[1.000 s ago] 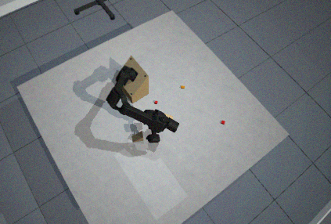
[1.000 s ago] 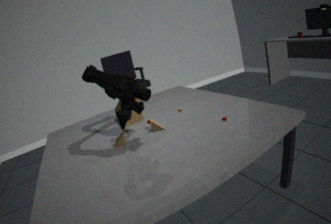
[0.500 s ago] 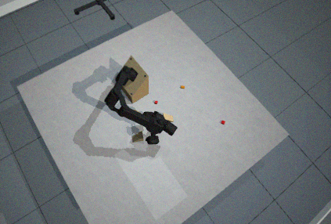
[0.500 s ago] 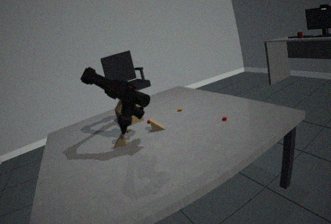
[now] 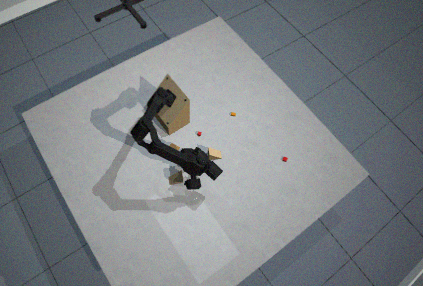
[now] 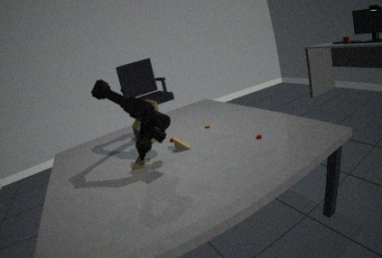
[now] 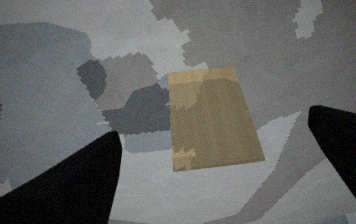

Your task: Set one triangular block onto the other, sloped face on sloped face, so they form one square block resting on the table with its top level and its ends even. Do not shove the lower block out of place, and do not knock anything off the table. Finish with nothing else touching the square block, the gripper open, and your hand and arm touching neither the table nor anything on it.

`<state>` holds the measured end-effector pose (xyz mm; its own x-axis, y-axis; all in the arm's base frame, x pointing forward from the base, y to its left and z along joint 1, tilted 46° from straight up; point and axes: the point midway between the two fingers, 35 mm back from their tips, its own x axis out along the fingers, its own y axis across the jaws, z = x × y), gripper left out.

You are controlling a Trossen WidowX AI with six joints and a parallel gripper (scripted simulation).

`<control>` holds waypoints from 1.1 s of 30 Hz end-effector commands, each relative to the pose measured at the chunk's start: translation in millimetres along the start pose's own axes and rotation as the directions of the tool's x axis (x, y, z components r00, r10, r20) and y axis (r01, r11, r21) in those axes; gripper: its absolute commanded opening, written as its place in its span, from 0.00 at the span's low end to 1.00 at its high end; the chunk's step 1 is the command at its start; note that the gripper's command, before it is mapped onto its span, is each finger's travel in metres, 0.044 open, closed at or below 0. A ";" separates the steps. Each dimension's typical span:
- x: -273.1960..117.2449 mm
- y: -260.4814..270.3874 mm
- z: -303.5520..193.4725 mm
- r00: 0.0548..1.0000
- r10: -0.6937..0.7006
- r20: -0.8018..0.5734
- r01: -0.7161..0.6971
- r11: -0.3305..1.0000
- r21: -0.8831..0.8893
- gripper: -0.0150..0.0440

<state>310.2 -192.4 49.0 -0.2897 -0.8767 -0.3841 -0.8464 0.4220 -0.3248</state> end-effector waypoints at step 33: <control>48.7 1.0 -10.9 1.000 -0.007 -0.025 0.007 1.000 0.004 0.82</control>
<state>290.9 -236.3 37.2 -0.2975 -0.8829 -0.3634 -0.8461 0.4201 -0.3280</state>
